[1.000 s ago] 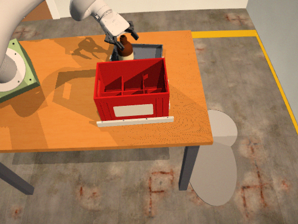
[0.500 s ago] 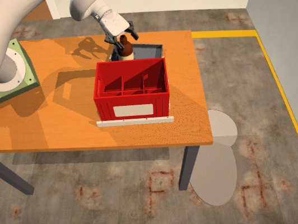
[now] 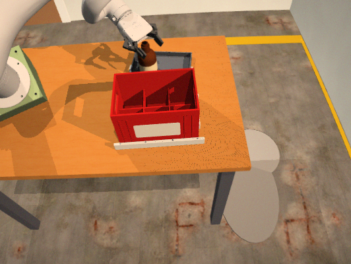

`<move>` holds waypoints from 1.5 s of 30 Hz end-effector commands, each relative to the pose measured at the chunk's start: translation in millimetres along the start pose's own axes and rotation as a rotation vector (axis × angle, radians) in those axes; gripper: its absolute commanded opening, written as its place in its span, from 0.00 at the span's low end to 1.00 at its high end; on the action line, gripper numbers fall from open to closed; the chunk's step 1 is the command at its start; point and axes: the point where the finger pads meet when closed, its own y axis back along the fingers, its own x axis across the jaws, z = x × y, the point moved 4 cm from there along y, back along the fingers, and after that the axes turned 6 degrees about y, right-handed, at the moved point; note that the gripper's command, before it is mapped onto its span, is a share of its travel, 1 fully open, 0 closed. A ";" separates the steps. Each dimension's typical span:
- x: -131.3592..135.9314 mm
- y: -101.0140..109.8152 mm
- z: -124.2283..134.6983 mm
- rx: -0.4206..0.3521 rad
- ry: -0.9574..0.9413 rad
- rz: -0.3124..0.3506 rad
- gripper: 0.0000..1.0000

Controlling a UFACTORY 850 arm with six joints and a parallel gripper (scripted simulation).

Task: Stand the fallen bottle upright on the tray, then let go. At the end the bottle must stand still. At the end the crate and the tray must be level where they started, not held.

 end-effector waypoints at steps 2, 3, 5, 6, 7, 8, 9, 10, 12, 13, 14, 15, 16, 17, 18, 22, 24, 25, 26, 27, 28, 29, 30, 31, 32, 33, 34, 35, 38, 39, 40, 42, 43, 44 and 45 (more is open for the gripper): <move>-0.1 2.9 5.3 0.000 -0.001 0.000 1.00; -0.2 3.6 6.5 0.000 -0.001 0.000 1.00; -0.5 5.2 9.2 0.000 -0.001 0.000 1.00; -0.5 5.2 9.2 0.000 -0.001 0.000 1.00; -0.5 5.2 9.2 0.000 -0.001 0.000 1.00; -0.6 6.1 10.7 0.000 -0.001 0.000 1.00; -0.8 7.0 12.3 0.000 -0.001 0.000 1.00; -1.0 7.9 13.9 0.000 -0.001 0.000 1.00; -1.3 9.9 17.3 0.000 -0.001 0.000 1.00; -1.5 11.0 19.1 0.000 -0.001 0.000 1.00; -1.7 12.0 21.0 0.000 -0.001 0.000 1.00; -1.9 13.2 22.9 0.000 -0.001 0.000 1.00; -2.1 14.3 24.9 0.000 -0.001 0.000 1.00; -2.3 15.5 26.9 0.000 -0.001 0.000 1.00; -2.5 16.7 29.0 0.000 -0.001 0.000 1.00; -3.4 21.6 37.4 0.000 -0.001 0.000 1.00; -3.4 21.6 37.4 0.000 -0.001 0.000 1.00; -3.7 22.8 39.6 0.000 -0.001 0.000 1.00; -3.9 24.1 41.7 0.000 -0.001 0.000 1.00; -4.1 25.3 43.9 0.000 -0.001 0.000 1.00; -4.3 26.6 46.0 0.000 -0.001 0.000 1.00; -4.6 27.8 48.1 0.000 -0.001 0.000 1.00; -4.8 29.0 50.2 0.000 -0.001 0.000 1.00; -5.0 30.2 52.3 0.000 -0.001 0.000 1.00; -5.2 31.4 54.3 0.000 -0.001 0.000 1.00; -5.4 32.5 56.3 0.000 -0.001 0.000 1.00; -5.6 33.7 58.2 0.000 -0.001 0.000 1.00; -5.8 34.8 60.1 0.000 -0.001 0.000 1.00; -6.4 37.9 65.4 0.000 -0.001 0.000 1.00; -6.6 38.8 67.1 0.000 -0.001 0.000 1.00; -6.6 38.8 67.1 0.000 -0.001 0.000 1.00; -6.7 39.7 68.6 0.000 -0.001 0.000 1.00; -6.9 40.6 70.1 0.000 -0.001 0.000 1.00; -7.0 41.4 71.5 0.000 -0.001 0.000 1.00; -7.2 42.2 72.9 0.000 -0.001 0.000 1.00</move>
